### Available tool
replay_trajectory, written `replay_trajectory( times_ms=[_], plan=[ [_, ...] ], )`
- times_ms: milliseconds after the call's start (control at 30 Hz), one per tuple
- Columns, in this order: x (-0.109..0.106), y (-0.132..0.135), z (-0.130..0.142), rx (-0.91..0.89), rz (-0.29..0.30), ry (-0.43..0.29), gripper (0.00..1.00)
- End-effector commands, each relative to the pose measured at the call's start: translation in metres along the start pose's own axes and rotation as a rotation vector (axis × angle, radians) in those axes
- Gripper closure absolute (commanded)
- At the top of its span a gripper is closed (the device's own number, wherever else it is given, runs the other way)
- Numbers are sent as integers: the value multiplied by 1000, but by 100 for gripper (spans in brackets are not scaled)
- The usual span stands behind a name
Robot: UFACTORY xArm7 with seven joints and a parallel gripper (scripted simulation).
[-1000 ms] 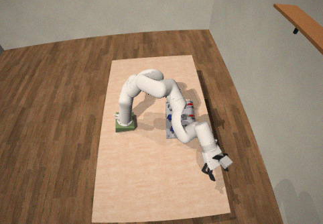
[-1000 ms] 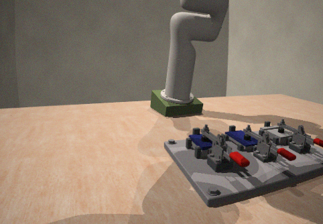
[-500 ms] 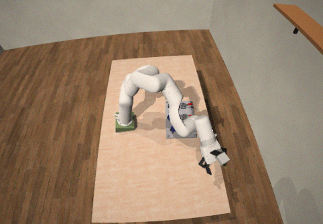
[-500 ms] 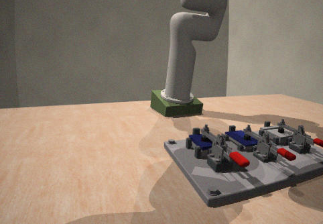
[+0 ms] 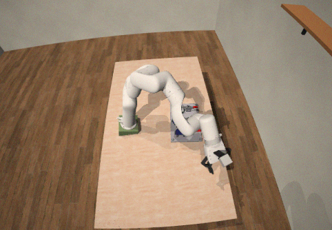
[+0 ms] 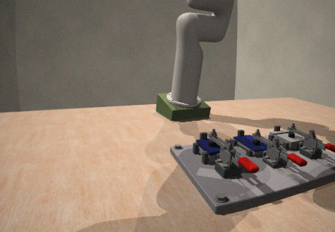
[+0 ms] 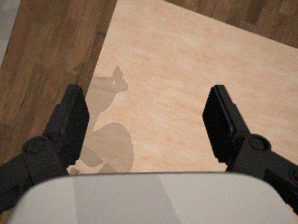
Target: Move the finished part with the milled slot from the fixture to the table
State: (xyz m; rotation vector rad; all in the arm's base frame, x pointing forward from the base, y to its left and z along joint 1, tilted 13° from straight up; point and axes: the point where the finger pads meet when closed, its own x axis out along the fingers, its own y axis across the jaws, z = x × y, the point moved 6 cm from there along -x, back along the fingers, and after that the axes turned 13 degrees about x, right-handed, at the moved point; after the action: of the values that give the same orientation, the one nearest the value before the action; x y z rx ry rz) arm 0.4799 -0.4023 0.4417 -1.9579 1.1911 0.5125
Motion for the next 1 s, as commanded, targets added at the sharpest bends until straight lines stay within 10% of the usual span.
replay_trajectory(
  times_ms=[0, 967],
  plan=[
    [-12, 3, 4, 27, 15, -20, 0],
    [-46, 21, 38, 147, 79, -194, 0]
  ],
)
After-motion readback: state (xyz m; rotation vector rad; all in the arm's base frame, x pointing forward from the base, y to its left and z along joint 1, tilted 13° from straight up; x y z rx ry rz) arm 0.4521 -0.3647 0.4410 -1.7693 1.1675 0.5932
